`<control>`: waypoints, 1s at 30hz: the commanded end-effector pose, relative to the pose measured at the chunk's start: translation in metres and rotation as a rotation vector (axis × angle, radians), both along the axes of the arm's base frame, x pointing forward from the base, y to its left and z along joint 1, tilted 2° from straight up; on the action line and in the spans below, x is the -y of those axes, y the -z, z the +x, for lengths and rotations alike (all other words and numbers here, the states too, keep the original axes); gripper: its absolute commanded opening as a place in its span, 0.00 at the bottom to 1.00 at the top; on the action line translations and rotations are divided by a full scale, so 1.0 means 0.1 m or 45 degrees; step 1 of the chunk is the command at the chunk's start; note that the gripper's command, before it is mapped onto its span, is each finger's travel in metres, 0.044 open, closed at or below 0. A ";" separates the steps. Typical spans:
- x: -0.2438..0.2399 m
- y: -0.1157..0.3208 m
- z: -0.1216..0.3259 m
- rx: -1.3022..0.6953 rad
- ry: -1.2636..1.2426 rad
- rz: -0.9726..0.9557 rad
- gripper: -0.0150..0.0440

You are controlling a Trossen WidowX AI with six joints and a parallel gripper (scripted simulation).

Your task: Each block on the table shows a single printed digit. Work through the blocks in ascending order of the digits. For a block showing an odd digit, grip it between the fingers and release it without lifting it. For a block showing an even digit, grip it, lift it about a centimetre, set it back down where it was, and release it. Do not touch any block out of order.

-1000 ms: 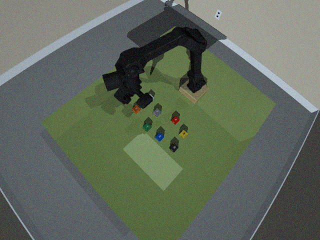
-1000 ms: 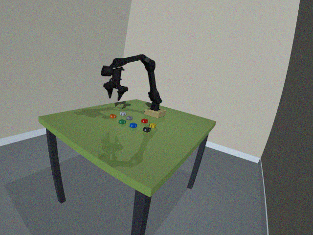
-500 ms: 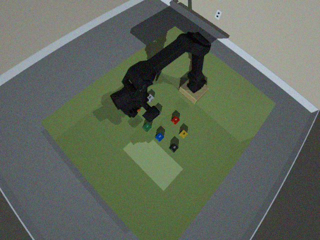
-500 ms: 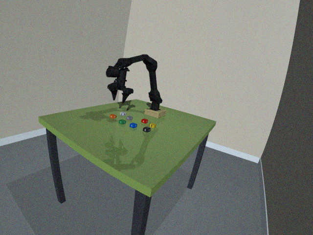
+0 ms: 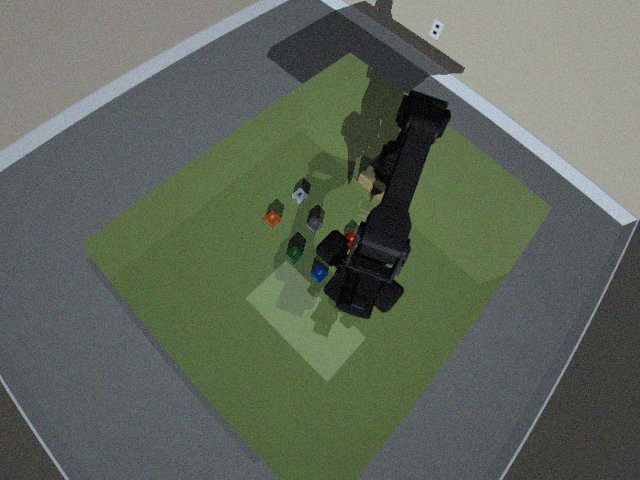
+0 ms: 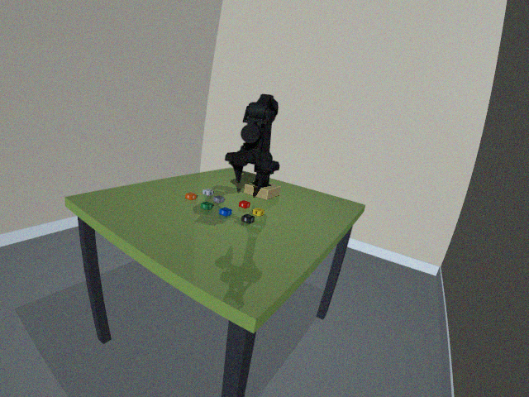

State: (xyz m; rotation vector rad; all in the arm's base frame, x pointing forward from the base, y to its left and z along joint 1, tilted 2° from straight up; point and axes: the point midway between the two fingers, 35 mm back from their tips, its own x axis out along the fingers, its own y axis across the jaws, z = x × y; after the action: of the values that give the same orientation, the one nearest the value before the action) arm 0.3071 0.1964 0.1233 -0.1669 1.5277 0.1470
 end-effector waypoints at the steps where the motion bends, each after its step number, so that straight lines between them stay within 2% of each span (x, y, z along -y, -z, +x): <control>1: -0.10 -0.01 -0.04 0.001 0.032 0.004 0.93; 3: -0.11 0.10 -0.02 0.001 0.032 0.004 0.93; 8: -0.10 0.78 -0.01 0.001 0.032 0.004 0.93; 30: -0.09 1.06 0.00 0.001 0.031 0.004 0.93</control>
State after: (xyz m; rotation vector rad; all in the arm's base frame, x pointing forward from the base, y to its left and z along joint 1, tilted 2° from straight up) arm 0.3102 0.2080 0.0274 -0.1432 1.5149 0.1366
